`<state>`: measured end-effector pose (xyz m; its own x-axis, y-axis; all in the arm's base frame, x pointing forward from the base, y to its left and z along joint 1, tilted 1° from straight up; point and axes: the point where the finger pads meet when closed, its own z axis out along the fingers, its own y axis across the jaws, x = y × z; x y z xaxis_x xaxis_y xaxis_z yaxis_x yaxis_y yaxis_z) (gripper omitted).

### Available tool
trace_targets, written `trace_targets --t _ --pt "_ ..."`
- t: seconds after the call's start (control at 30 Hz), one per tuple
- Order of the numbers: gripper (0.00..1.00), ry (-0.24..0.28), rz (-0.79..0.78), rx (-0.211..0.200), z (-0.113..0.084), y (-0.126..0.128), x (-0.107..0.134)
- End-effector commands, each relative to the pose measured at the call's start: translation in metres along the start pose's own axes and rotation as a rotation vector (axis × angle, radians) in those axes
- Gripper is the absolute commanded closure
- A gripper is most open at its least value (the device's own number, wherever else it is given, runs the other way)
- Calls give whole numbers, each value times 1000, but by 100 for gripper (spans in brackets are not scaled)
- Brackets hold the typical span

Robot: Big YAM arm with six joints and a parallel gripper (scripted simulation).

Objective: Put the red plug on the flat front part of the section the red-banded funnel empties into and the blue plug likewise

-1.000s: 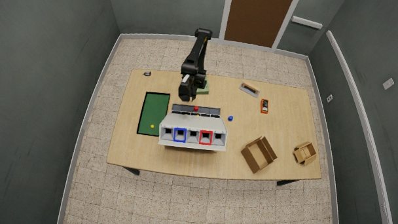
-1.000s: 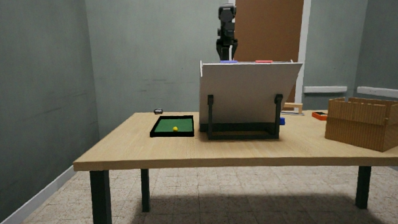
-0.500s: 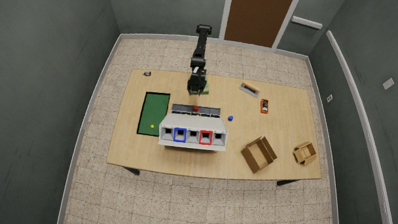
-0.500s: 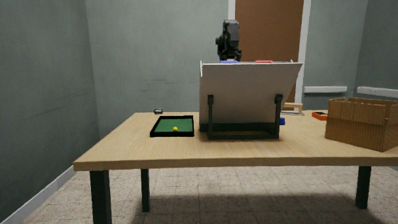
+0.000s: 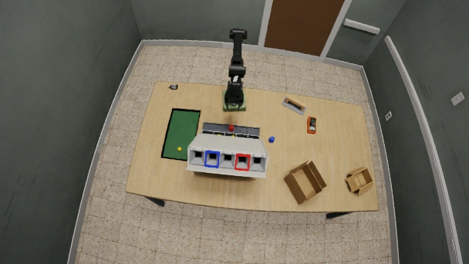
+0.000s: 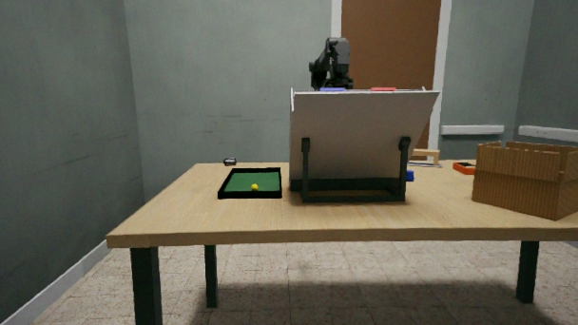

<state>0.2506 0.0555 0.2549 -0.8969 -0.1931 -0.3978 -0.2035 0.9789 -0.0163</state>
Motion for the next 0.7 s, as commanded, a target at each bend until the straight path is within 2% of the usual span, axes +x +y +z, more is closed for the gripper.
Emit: trace_targets --t 0.0,0.67 --pt "44 -21 7 -3 2 4 -5" --pt "44 -21 1 -3 2 4 -5"
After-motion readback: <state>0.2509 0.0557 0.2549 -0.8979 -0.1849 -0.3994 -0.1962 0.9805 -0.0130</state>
